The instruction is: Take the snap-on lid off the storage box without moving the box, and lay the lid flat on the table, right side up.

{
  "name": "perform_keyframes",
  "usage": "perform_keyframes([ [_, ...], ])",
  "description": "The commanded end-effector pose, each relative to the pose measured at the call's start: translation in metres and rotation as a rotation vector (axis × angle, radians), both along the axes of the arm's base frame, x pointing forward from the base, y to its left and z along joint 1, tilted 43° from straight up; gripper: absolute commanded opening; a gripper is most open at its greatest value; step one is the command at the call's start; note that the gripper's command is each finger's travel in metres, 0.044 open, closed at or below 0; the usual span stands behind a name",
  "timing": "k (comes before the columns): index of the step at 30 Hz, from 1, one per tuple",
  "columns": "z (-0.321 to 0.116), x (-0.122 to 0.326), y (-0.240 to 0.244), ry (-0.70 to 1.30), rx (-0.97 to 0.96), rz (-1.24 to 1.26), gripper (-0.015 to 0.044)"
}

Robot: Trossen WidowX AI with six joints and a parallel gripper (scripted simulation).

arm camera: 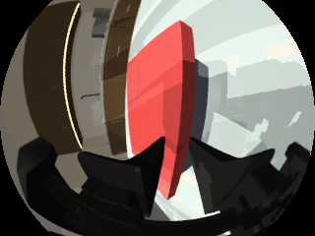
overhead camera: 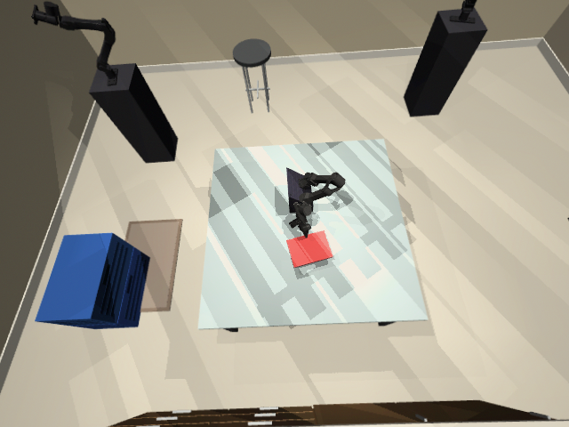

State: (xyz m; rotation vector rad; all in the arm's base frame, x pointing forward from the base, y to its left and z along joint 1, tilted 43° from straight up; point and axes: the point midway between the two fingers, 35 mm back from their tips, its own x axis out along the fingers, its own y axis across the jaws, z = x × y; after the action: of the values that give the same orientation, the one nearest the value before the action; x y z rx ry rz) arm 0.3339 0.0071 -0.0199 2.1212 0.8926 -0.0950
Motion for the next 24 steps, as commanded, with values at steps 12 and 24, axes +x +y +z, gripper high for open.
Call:
perform_keyframes([
  [12,0.0050,0.0001,-0.0050,-0.010,-0.001,-0.003,0.0000],
  [24,0.0069,0.0001,-0.0066,-0.010,-0.001,-0.003,0.0000],
])
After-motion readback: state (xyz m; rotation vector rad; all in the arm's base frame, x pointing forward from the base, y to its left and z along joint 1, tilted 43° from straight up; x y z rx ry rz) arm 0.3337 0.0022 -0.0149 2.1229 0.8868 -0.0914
